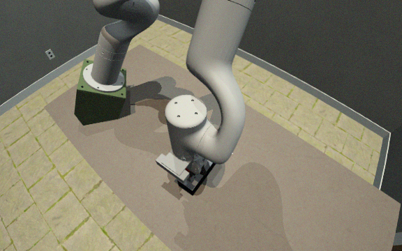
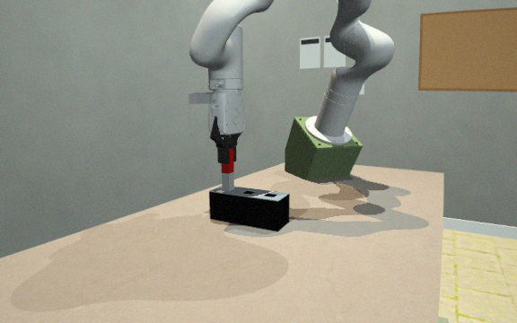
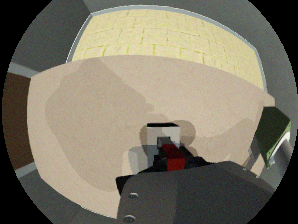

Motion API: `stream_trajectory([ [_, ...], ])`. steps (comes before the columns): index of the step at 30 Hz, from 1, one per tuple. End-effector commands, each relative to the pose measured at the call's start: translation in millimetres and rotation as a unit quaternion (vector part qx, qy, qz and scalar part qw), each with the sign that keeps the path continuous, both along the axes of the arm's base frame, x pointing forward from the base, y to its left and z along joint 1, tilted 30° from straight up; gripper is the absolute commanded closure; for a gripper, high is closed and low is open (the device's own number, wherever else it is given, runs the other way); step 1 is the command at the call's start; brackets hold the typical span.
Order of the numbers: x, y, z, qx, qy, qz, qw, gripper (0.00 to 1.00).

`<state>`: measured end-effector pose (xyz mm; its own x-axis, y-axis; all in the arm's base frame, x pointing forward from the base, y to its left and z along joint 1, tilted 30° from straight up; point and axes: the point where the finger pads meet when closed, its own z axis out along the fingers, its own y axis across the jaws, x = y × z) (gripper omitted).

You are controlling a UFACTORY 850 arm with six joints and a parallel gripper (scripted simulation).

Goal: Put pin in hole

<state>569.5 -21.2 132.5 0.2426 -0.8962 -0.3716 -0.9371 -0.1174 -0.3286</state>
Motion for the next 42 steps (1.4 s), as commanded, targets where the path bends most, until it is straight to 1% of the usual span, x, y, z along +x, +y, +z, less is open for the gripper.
stream_trajectory([
  [1, 0.6, -0.5, 0.7, 0.000, -0.001, 0.000, 1.000, 1.00],
  [10, 0.6, -0.5, 0.7, 0.000, -0.001, 0.000, 1.000, 1.00],
  [11, 1.3, 0.9, -3.0, 0.000, -0.001, 0.000, 1.000, 1.00],
  [42, 2.4, 0.3, -2.9, 0.000, -0.001, 0.000, 1.000, 1.00],
])
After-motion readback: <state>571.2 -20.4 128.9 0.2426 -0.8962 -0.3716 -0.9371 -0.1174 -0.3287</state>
